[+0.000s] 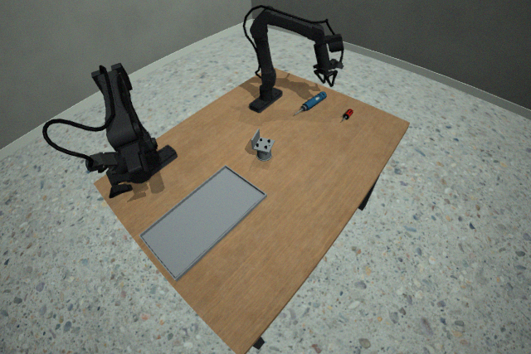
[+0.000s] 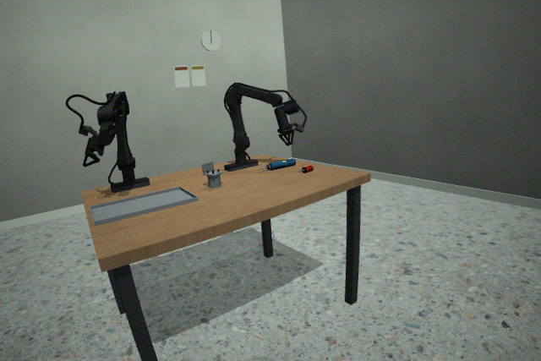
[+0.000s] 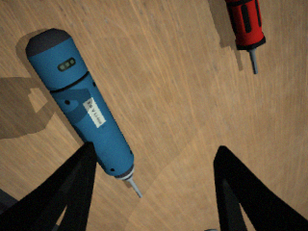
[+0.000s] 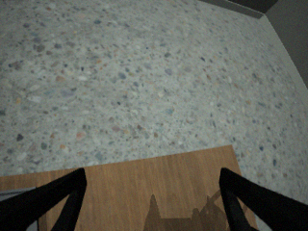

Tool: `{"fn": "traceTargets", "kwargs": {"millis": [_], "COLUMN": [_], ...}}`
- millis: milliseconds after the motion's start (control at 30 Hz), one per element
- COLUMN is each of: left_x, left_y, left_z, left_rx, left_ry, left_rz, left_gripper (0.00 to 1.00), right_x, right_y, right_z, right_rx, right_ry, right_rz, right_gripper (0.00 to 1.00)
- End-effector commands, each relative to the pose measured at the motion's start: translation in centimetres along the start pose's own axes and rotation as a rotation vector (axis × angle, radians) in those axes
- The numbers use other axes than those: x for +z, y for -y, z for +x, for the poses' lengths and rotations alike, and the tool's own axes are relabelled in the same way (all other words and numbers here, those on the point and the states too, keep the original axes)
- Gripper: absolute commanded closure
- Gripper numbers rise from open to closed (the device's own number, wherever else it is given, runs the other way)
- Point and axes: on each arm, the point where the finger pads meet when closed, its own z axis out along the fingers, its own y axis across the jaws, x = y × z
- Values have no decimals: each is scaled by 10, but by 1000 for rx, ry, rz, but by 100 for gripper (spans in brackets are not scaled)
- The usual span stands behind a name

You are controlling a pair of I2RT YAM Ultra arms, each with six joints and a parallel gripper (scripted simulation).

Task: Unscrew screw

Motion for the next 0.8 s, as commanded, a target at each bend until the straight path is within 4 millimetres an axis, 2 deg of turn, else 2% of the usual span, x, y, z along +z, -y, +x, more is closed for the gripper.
{"fn": "traceTargets", "kwargs": {"millis": [0,100,167,233,267,633,767], "left_x": [14,20,8,8,17,41,34], "left_y": [-16,-22,-12,-12,-22,-57,-49], "left_z": [14,19,6,6,22,54,41], "left_rx": [-95,-131,-129,-129,-142,-324,-328], "left_ry": [-55,-74,-30,-30,-65,-150,-116], "left_rz": [-83,-110,-77,-77,-113,-298,-267], "left_gripper": [35,35,35,35,35,35,35], "right_x": [-1,-1,-1,-1,-1,-1,-1], "right_y": [0,0,0,0,0,0,0], "right_z": [-3,-3,-3,-3,-3,-3,-3], "right_rx": [5,5,5,5,5,5,5], "right_ry": [9,9,9,9,9,9,9], "right_rz": [-2,-2,-2,-2,-2,-2,-2], "right_gripper": [0,0,0,0,0,0,0]}}
